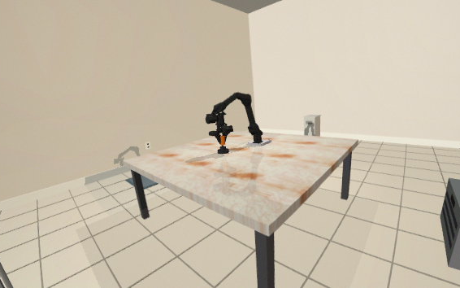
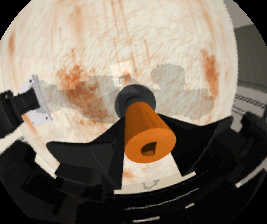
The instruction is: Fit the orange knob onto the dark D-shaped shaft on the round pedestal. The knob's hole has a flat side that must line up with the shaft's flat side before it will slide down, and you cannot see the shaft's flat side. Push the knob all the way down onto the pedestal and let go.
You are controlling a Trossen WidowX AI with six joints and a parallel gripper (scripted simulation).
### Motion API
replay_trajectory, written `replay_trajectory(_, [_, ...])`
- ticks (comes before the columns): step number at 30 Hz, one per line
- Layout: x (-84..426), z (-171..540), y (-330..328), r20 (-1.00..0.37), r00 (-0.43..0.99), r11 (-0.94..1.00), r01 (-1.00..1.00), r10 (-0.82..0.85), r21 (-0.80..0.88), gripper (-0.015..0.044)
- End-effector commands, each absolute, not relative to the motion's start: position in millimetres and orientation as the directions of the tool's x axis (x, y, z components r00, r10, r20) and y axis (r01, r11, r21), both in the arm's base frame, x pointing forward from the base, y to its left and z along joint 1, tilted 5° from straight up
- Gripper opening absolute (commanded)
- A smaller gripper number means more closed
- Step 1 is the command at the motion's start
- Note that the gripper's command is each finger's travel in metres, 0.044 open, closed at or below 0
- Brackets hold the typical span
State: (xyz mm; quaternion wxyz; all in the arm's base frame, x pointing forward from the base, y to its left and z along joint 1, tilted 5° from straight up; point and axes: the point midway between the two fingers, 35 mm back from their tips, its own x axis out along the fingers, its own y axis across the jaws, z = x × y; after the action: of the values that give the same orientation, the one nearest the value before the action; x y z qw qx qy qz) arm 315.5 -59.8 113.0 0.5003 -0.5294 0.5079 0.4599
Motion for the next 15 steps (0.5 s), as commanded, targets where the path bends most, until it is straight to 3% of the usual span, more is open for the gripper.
replay_trajectory(1, [316.4, 112.2, -59.8, -0.995, 0.063, 0.012, -0.998, -0.076, -0.064, 0.0])
replay_trajectory(11, [316.4, 117.7, -59.4, -0.995, 0.063, 0.003, -0.998, -0.076, -0.064, 0.0])
replay_trajectory(15, [316.7, 117.6, -59.4, -0.995, 0.063, -0.112, -0.992, -0.076, -0.054, 0.0])
